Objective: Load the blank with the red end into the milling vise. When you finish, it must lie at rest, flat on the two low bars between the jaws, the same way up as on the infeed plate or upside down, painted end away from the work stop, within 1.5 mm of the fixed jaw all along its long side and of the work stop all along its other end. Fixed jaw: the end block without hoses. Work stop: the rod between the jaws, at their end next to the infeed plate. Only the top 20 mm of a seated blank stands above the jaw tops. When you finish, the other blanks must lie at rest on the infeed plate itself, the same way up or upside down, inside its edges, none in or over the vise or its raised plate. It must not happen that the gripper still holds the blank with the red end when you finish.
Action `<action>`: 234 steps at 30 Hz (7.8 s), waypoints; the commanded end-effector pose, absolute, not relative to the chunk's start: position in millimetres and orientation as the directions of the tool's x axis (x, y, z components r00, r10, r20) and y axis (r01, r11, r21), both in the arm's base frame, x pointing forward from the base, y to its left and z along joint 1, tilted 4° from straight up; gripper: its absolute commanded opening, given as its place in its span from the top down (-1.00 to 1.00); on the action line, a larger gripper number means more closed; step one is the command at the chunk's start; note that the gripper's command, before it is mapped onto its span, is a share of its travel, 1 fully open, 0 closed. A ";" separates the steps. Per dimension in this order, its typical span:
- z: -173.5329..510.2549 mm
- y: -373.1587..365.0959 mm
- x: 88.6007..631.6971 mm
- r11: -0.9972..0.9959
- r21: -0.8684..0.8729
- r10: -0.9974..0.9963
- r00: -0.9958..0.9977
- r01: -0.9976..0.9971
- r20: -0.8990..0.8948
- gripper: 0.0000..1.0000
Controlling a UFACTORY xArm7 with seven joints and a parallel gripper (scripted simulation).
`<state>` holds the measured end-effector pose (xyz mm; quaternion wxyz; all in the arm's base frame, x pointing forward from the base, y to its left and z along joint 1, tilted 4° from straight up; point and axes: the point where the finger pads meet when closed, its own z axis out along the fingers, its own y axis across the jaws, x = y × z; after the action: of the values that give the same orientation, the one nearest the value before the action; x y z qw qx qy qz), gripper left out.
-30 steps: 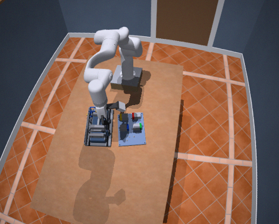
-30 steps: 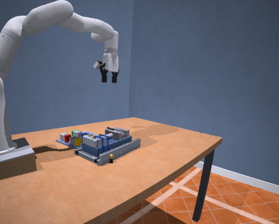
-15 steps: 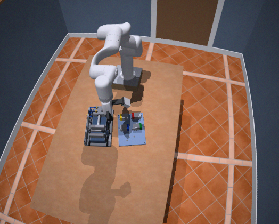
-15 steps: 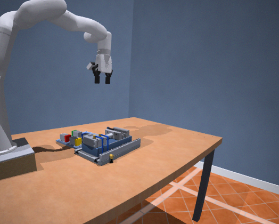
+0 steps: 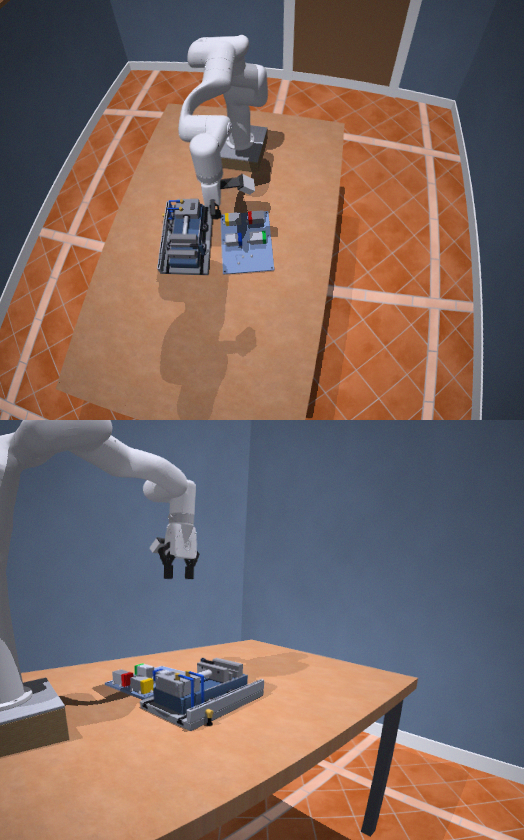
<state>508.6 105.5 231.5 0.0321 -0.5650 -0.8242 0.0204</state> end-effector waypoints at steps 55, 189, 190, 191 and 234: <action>220.5 154.2 398.2 0.363 -0.063 0.932 -0.362 0.930 0.030 -1.00; 224.6 239.7 378.1 0.363 -0.063 0.932 -0.361 0.930 0.031 -1.00; 224.6 239.2 378.3 0.363 -0.063 0.932 -0.361 0.930 0.031 -1.00; 224.5 238.6 378.5 0.363 -0.063 0.932 -0.362 0.930 0.031 -1.00; 224.4 235.0 379.7 0.363 -0.063 0.932 -0.362 0.930 0.031 -1.00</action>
<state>378.7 234.6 222.7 0.0316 -0.5641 -0.8249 0.0195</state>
